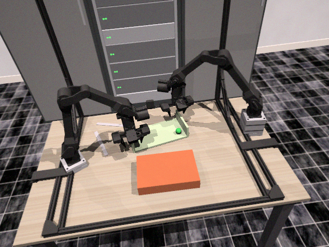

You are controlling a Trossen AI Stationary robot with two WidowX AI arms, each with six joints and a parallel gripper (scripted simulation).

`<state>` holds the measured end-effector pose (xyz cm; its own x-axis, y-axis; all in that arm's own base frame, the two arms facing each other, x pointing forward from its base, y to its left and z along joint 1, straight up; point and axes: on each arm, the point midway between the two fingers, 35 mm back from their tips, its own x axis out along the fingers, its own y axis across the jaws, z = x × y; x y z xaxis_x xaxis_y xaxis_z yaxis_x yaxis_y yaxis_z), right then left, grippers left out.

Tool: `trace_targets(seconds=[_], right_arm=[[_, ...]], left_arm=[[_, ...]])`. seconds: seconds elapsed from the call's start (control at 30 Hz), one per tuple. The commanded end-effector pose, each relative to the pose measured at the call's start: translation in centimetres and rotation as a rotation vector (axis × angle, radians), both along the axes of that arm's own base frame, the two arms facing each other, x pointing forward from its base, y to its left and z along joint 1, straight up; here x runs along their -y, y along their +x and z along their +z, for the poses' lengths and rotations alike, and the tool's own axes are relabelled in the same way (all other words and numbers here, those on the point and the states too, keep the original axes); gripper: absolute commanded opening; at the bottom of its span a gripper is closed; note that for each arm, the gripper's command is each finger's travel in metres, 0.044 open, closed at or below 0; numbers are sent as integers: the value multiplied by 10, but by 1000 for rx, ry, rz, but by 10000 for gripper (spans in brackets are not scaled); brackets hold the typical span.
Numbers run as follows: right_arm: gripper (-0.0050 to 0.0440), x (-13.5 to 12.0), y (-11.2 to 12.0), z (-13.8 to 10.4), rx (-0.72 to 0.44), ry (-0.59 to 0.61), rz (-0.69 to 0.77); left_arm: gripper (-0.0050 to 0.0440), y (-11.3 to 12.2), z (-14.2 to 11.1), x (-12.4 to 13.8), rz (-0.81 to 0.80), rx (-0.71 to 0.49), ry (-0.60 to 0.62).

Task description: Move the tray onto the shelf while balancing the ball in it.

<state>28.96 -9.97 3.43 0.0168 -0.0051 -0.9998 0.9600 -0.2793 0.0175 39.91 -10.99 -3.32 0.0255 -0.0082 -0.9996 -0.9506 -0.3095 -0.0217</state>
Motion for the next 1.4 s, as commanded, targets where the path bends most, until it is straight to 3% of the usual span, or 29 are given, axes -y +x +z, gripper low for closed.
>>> trace_targets(seconds=[0.0, 0.27, 0.37, 0.43, 0.87, 1.37], right_arm=[[400, -1, -3, -8, -17, 5, 6], [400, -1, -3, -8, -17, 5, 6], [328, -1, -3, -8, -17, 5, 6], [328, -1, -3, -8, -17, 5, 6], [20, -1, -3, -8, -17, 5, 6], [20, -1, -3, -8, -17, 5, 6]], left_arm=[[400, -5, -13, -2, -1, -25, 8], [400, -5, -13, -2, -1, -25, 8], [328, -5, -13, -2, -1, -25, 8], [328, -5, -13, -2, -1, -25, 8], [20, -5, -13, -2, -1, -25, 8], [20, -5, -13, -2, -1, -25, 8]])
